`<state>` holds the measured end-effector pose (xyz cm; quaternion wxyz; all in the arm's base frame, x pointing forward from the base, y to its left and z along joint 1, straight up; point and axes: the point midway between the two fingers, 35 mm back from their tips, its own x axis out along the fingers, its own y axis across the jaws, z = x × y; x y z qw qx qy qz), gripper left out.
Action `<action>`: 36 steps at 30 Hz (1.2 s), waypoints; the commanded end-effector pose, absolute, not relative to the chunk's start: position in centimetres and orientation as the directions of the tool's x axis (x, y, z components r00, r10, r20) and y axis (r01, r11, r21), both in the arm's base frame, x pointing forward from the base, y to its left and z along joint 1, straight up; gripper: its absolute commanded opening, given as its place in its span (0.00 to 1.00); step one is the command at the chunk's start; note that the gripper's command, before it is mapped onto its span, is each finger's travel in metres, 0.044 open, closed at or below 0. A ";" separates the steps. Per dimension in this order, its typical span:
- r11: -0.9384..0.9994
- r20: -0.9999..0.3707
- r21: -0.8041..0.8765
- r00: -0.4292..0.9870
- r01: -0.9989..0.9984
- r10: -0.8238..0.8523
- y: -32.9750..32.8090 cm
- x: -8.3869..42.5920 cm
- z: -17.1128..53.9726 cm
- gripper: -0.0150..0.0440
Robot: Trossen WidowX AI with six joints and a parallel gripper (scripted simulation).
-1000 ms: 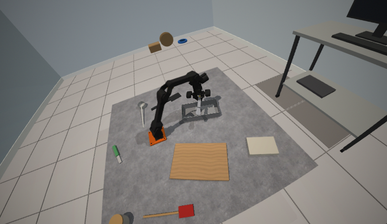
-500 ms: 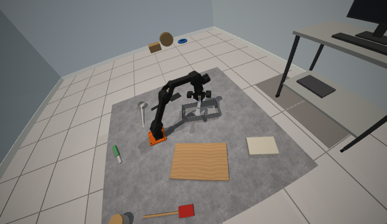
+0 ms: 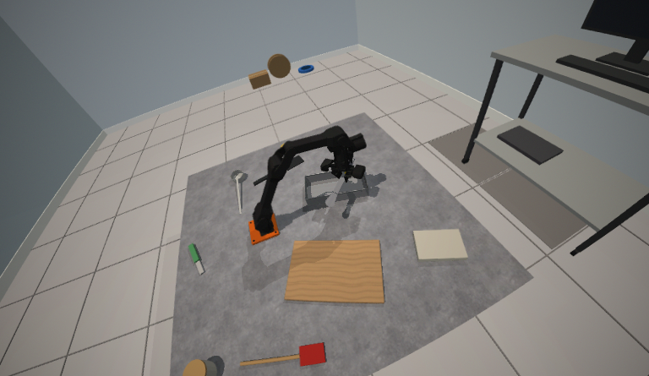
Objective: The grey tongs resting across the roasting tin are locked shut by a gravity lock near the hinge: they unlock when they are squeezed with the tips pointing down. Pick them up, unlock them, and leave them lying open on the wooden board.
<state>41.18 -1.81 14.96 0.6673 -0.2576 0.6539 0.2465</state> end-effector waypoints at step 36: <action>0.997 -0.999 -0.032 0.042 -0.068 -0.029 -21.1 32.9 19.1 0.00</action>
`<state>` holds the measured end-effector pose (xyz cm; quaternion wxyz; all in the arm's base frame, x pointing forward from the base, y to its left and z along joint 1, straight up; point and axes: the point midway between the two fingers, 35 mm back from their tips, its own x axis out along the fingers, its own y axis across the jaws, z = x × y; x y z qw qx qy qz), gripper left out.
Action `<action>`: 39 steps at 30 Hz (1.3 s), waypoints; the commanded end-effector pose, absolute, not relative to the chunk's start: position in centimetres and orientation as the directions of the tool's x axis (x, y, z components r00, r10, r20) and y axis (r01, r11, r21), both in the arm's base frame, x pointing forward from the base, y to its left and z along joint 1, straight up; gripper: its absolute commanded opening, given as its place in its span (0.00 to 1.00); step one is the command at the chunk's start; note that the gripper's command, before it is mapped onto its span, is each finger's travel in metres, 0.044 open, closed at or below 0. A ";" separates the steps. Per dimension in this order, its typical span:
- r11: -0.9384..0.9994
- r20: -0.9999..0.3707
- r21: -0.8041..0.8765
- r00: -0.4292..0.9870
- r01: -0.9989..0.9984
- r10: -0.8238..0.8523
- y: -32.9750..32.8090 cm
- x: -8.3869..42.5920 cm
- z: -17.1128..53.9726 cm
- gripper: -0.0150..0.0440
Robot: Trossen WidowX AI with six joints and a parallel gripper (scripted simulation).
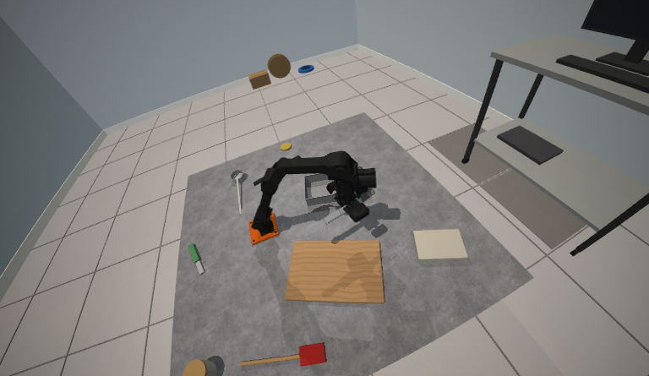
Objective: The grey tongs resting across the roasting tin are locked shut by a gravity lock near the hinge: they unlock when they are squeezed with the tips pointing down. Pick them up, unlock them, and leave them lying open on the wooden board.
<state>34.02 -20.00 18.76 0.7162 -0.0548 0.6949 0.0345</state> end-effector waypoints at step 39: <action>0.865 -0.989 -0.005 0.126 0.502 -0.078 -32.0 21.1 19.0 0.00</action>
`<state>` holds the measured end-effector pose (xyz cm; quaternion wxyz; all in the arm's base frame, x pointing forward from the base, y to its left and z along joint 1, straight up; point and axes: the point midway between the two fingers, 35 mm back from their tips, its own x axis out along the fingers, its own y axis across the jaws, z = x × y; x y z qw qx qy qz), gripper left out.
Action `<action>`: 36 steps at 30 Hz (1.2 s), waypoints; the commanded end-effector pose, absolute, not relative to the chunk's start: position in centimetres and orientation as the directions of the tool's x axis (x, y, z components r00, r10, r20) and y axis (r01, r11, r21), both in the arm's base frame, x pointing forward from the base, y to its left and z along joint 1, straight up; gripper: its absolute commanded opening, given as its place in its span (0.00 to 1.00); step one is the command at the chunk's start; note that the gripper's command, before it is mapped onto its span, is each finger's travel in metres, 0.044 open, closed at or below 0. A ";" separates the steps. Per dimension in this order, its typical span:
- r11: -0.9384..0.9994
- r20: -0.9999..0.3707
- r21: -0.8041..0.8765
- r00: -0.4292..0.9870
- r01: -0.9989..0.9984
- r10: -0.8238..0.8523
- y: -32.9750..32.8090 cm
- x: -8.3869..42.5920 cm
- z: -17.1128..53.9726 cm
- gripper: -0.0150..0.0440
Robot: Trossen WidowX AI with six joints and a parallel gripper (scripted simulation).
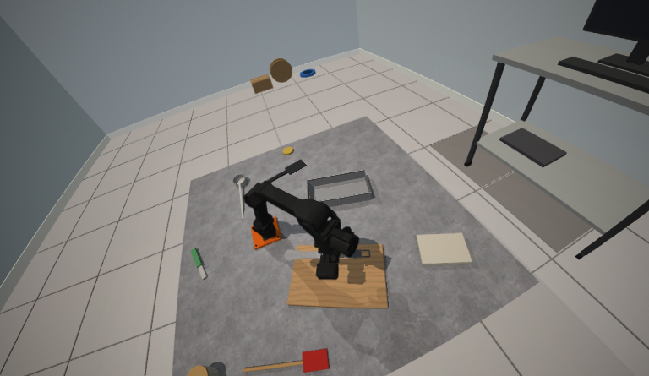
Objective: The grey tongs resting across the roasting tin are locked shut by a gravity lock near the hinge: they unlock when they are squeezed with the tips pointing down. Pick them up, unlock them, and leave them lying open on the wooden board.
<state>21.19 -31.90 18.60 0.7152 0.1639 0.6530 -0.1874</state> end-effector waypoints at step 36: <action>0.837 -0.688 0.064 0.632 0.544 -0.358 -33.4 20.4 20.7 0.00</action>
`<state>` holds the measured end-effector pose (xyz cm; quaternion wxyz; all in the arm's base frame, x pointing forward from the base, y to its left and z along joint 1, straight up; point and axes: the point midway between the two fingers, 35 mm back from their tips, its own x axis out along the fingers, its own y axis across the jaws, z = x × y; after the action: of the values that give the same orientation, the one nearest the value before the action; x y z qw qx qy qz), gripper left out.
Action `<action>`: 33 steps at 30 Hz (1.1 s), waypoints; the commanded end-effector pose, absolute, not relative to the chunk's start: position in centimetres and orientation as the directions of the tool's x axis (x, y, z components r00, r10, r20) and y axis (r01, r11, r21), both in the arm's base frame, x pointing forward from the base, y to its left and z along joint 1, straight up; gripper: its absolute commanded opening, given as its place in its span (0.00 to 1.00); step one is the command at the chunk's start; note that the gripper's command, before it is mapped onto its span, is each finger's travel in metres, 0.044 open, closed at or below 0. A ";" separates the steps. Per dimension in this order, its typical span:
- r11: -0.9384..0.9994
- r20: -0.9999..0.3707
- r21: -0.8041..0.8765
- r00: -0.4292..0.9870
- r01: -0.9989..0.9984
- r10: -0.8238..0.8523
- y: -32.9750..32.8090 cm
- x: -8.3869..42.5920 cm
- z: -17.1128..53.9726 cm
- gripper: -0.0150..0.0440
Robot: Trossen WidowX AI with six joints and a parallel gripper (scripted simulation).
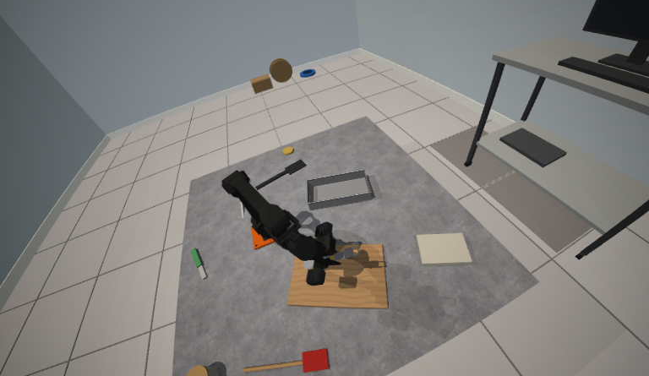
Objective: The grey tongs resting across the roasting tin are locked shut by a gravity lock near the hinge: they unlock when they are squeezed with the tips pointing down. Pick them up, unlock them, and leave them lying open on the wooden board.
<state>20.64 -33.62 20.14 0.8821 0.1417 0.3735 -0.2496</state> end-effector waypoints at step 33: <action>0.883 -0.329 -0.023 0.830 0.469 -0.450 -30.0 18.1 22.5 0.00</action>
<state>18.11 -30.24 22.09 0.9545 0.0339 0.1721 -0.2413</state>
